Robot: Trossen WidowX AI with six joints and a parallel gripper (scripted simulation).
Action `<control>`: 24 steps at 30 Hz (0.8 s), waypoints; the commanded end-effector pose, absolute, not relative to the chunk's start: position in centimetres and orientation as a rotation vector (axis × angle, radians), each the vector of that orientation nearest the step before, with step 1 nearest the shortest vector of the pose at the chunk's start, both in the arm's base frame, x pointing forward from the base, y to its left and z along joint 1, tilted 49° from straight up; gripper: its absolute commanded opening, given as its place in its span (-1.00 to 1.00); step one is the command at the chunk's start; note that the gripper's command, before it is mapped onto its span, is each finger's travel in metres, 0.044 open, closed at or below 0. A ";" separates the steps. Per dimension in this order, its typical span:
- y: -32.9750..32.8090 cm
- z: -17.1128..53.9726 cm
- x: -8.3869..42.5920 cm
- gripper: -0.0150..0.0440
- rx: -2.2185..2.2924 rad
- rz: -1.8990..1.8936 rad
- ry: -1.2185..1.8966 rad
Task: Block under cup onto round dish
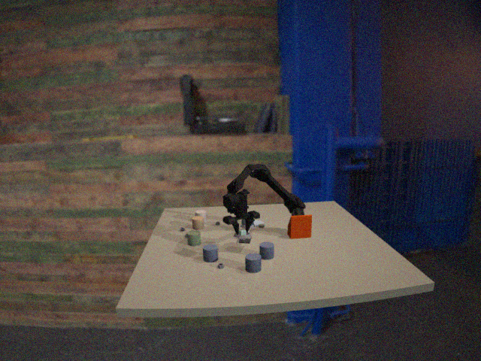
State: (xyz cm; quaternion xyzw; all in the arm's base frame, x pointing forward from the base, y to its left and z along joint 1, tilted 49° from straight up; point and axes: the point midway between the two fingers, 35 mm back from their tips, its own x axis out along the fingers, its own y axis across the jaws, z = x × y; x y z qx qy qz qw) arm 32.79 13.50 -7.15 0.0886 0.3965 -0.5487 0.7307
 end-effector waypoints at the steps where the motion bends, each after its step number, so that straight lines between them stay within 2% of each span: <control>1: 12.9 -7.5 32.7 0.39 0.184 -1.210 0.873; 4: 12.9 -7.5 32.7 0.12 0.184 -1.210 0.873; 14: 12.9 -7.5 32.7 -0.10 0.184 -1.210 0.873; 18: 13.6 -7.1 32.9 -0.46 0.181 -1.173 0.883; 24: 15.5 -5.6 32.9 -0.49 0.183 -1.177 0.885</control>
